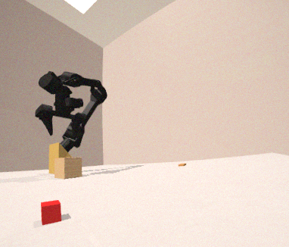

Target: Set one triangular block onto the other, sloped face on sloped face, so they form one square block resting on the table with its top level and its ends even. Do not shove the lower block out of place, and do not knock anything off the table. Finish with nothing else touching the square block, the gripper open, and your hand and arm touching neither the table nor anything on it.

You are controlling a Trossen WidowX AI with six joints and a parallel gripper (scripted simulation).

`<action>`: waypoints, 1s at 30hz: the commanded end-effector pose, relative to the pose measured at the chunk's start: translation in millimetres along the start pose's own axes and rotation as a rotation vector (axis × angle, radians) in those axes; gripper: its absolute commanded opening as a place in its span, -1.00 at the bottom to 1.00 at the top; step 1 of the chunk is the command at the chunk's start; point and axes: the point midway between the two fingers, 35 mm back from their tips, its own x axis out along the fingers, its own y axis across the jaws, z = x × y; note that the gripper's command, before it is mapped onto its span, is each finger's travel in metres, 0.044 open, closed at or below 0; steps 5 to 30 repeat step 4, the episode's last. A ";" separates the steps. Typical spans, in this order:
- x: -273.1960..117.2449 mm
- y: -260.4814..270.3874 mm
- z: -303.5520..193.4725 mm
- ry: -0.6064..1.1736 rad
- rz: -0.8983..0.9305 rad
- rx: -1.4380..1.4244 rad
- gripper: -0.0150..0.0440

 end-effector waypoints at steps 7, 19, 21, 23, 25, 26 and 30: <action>0.2 -0.2 0.1 -0.001 0.000 0.003 1.00; 0.2 -0.2 0.1 -0.001 0.000 0.003 1.00; 0.2 -0.2 0.1 -0.001 0.000 0.003 1.00; 0.2 -0.2 0.1 -0.001 0.000 0.003 1.00; 0.2 -0.2 0.1 -0.001 0.000 0.003 1.00; 0.2 -0.2 0.1 -0.001 0.000 0.003 1.00; 0.2 -0.2 0.1 -0.001 0.000 0.003 1.00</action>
